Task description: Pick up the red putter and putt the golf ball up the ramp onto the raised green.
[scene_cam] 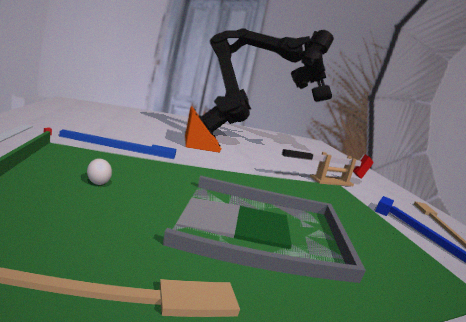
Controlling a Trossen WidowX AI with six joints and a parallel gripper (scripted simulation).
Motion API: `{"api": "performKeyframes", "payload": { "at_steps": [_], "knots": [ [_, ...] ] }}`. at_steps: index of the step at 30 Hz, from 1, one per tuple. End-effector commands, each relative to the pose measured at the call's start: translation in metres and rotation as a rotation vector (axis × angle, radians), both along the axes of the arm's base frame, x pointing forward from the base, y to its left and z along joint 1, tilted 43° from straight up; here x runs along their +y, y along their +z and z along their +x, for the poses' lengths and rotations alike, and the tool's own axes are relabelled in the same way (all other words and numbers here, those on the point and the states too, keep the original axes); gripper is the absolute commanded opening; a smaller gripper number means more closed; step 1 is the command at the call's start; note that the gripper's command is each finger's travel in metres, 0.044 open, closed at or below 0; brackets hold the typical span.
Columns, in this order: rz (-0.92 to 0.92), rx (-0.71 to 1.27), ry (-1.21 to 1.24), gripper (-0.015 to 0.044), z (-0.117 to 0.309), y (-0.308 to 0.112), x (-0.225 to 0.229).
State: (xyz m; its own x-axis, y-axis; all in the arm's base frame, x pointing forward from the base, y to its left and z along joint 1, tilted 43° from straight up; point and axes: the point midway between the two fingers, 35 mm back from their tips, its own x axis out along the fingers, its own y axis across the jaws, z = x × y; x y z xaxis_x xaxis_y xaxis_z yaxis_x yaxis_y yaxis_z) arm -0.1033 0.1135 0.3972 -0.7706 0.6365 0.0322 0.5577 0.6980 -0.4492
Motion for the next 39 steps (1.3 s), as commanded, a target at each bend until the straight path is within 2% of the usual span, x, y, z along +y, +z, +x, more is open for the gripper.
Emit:
{"api": "performKeyframes", "payload": {
  "at_steps": [1,5,9,14,18,24,29,35,39],
  "knots": [
    [-0.004,0.004,-0.004,0.0426,0.001,0.000,0.001],
    [-0.091,0.096,-0.106,0.0440,0.025,0.000,0.027],
    [-0.281,0.283,-0.292,0.0440,0.075,-0.011,0.068],
    [-0.535,0.559,-0.529,0.0440,0.145,-0.041,0.098],
    [-0.706,0.770,-0.691,0.0440,0.193,-0.070,0.103],
    [-0.981,1.183,-0.893,0.0440,0.258,-0.121,0.088],
    [-1.180,1.518,-0.987,0.0440,0.292,-0.158,0.062],
    [-1.487,2.101,-0.966,0.0440,0.315,-0.202,0.010],
    [-1.520,2.171,-0.946,0.0440,0.316,-0.205,0.004]
  ]
}}
